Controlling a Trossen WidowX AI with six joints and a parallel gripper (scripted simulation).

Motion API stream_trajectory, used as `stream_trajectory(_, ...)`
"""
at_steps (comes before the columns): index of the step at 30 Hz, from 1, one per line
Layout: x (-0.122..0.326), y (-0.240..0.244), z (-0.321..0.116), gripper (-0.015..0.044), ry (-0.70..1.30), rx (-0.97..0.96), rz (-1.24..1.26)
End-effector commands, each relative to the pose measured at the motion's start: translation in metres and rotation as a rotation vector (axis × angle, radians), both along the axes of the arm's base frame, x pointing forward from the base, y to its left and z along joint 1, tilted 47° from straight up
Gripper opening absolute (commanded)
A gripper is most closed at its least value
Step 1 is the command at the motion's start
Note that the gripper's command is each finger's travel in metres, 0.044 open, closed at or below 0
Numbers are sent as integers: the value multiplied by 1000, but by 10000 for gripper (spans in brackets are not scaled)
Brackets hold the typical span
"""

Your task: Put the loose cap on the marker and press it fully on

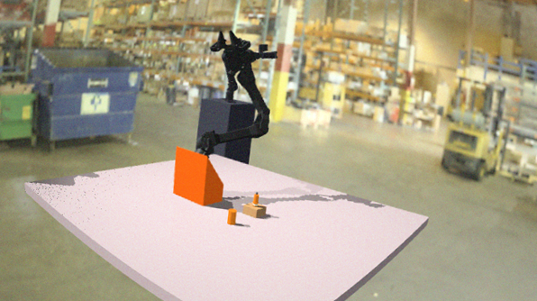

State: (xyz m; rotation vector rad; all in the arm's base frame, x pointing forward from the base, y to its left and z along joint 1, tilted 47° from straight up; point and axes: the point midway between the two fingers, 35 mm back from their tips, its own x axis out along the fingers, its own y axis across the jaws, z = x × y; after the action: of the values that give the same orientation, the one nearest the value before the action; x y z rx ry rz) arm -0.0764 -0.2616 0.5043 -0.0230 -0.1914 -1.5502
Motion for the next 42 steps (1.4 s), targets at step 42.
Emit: stream_trajectory(42, 378, -3, -445, 248, 628, 1176, 1499)
